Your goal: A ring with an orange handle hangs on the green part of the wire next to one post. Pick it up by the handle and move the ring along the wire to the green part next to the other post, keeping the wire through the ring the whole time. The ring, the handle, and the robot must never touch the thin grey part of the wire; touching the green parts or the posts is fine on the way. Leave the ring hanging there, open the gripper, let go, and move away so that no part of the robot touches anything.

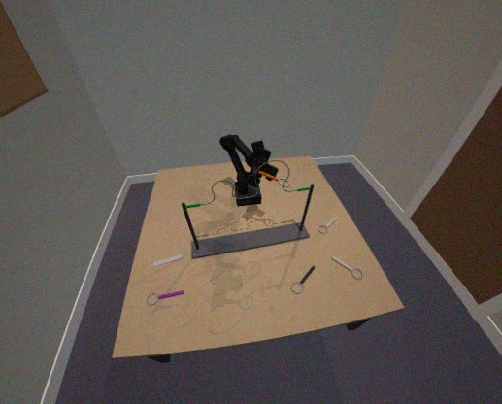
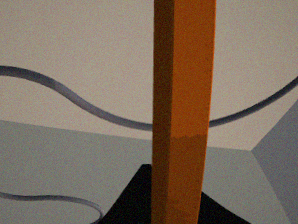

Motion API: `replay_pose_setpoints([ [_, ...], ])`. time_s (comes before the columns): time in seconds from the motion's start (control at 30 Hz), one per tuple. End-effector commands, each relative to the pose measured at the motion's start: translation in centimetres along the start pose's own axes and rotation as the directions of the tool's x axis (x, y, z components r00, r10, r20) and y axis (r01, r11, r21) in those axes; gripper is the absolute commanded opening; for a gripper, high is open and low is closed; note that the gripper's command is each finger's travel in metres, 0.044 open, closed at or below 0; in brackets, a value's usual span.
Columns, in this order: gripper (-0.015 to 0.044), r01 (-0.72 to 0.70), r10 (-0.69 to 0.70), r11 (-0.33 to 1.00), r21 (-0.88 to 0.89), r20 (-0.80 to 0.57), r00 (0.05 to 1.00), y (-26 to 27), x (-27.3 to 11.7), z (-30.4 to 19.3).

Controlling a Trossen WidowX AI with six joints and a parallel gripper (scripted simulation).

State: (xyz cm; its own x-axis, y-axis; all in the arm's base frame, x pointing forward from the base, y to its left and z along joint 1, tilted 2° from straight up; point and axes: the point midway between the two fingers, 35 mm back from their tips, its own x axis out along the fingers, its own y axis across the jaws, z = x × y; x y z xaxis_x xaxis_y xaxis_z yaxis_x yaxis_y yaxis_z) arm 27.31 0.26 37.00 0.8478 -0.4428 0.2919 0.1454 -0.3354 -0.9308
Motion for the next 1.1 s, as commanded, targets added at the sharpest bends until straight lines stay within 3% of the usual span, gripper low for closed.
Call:
replay_pose_setpoints([
  [0.0, -0.015, -0.035, 0.036, 0.998, 0.051, -0.009, 0.999, 1.4, -0.2, 0.0],
  [0.8, -0.015, -0.24, 0.272, 0.854, 0.462, -0.003, 0.962, 8.7, -2.3, 2.0],
  [1.07, -0.015, -0.286, 0.296, 0.761, 0.583, 0.081, 0.952, 10.9, -2.3, 3.4],
])
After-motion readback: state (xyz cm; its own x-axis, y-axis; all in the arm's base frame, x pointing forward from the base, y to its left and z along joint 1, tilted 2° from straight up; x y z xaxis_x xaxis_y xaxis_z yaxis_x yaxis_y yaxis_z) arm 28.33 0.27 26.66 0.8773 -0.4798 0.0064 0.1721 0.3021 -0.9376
